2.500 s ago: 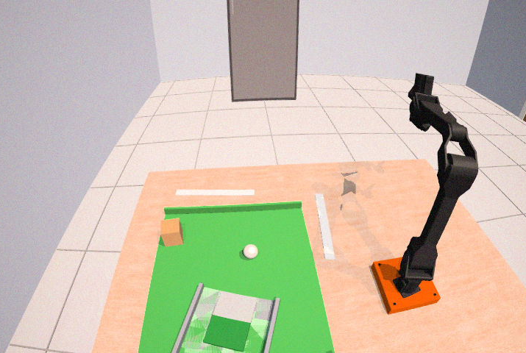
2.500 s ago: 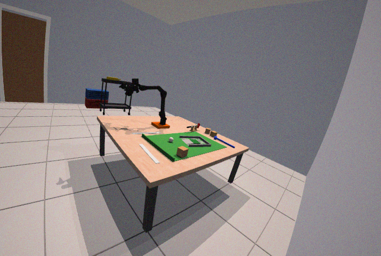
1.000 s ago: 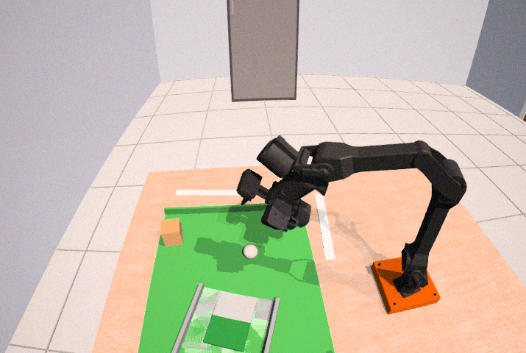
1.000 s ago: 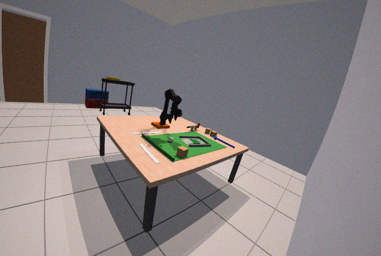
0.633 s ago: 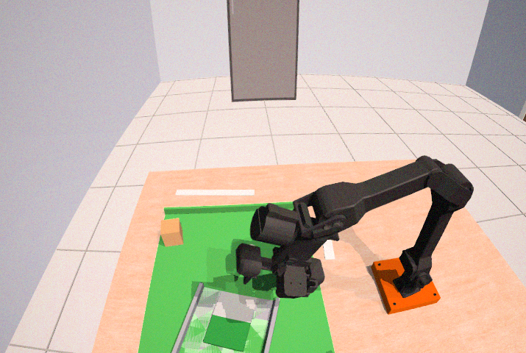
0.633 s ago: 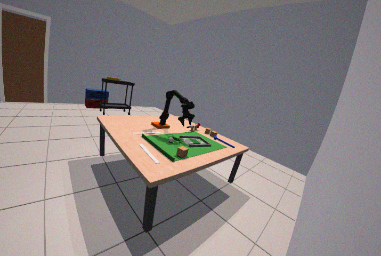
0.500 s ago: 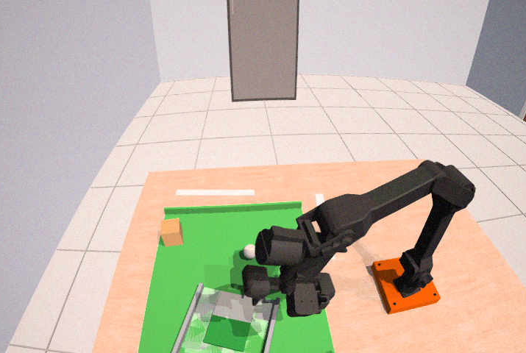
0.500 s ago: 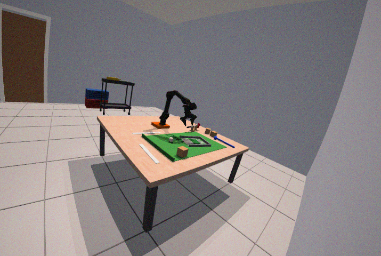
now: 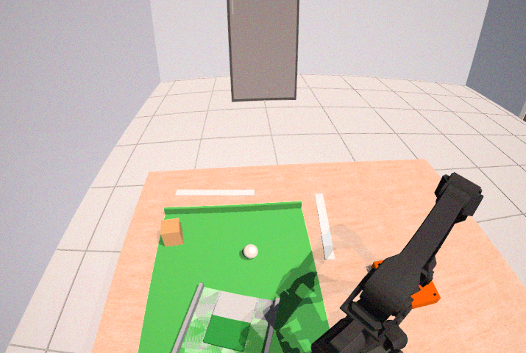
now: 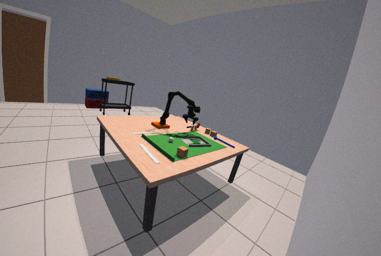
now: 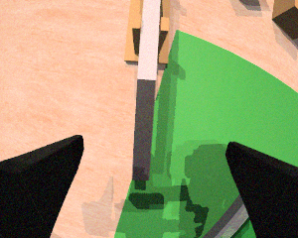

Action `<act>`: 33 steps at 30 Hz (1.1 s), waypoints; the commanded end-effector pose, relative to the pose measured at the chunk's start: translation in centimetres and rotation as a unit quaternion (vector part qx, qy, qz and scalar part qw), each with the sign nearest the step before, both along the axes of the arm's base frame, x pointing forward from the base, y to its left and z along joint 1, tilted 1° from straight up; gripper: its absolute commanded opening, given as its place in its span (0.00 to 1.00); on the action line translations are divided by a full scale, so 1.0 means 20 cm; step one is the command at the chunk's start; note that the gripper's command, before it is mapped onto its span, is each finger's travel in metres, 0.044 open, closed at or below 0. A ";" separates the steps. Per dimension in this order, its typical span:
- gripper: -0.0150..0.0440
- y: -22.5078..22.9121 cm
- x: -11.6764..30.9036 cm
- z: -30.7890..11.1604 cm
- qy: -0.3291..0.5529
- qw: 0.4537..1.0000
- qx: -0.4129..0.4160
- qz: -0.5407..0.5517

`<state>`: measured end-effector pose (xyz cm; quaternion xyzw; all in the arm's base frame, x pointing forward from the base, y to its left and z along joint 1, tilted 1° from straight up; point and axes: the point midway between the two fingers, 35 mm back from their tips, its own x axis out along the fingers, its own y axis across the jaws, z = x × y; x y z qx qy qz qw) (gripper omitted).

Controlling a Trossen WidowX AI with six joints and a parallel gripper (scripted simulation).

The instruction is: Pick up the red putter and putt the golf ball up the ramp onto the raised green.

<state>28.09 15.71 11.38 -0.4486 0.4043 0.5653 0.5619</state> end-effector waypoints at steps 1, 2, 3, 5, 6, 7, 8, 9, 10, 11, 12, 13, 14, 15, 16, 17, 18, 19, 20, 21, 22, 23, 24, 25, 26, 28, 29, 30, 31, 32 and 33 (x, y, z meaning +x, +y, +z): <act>1.00 0.01 -0.03 -0.01 0.014 1.000 0.001 -0.006; 1.00 0.01 -0.03 -0.02 0.014 1.000 0.001 -0.006; 1.00 0.01 -0.03 -0.03 0.014 1.000 0.001 -0.006; 1.00 0.01 -0.03 -0.07 0.014 1.000 0.001 -0.006; 1.00 0.01 -0.03 -0.09 0.014 1.000 0.001 -0.006; 1.00 0.01 -0.03 -0.11 0.014 1.000 0.001 -0.006; 1.00 0.01 -0.03 -0.13 0.014 1.000 0.001 -0.006; 1.00 0.01 -0.03 -0.13 0.014 1.000 0.001 -0.006; 1.00 0.01 -0.03 -0.13 0.014 1.000 0.001 -0.006; 1.00 0.01 -0.03 -0.13 0.014 1.000 0.001 -0.006; 1.00 0.01 -0.03 -0.13 0.014 1.000 0.001 -0.006; 1.00 0.01 -0.03 -0.14 0.014 1.000 0.001 -0.006; 1.00 0.01 -0.03 -0.15 0.014 1.000 0.001 -0.006; 1.00 0.01 -0.03 -0.17 0.014 1.000 0.001 -0.006; 1.00 0.01 -0.03 -0.19 0.014 1.000 0.001 -0.006; 1.00 0.01 -0.03 -0.22 0.014 1.000 0.001 -0.006; 1.00 0.01 -0.03 -0.24 0.014 1.000 0.001 -0.006; 1.00 0.01 -0.03 -0.25 0.014 1.000 0.001 -0.006; 1.00 0.01 -0.03 -0.25 0.014 1.000 0.001 -0.006; 1.00 0.01 -0.03 -0.25 0.014 1.000 0.001 -0.006; 1.00 0.01 -0.03 -0.25 0.014 1.000 0.001 -0.006; 1.00 0.01 -0.03 -0.25 0.014 1.000 0.001 -0.006; 1.00 0.01 -0.03 -0.25 0.014 1.000 0.001 -0.006; 1.00 0.01 -0.03 -0.26 0.014 1.000 0.001 -0.006; 1.00 0.01 -0.03 -0.26 0.014 1.000 0.001 -0.006; 1.00 0.01 -0.03 -0.27 0.014 1.000 0.001 -0.006; 1.00 0.01 -0.03 -0.28 0.014 1.000 0.001 -0.006; 1.00 0.01 -0.03 -0.29 0.014 1.000 0.001 -0.006; 1.00 0.01 -0.03 -0.30 0.014 1.000 0.001 -0.006; 1.00 0.01 -0.03 -0.31 0.014 1.000 0.001 -0.006; 1.00 0.01 -0.03 -0.31 0.014 1.000 0.001 -0.006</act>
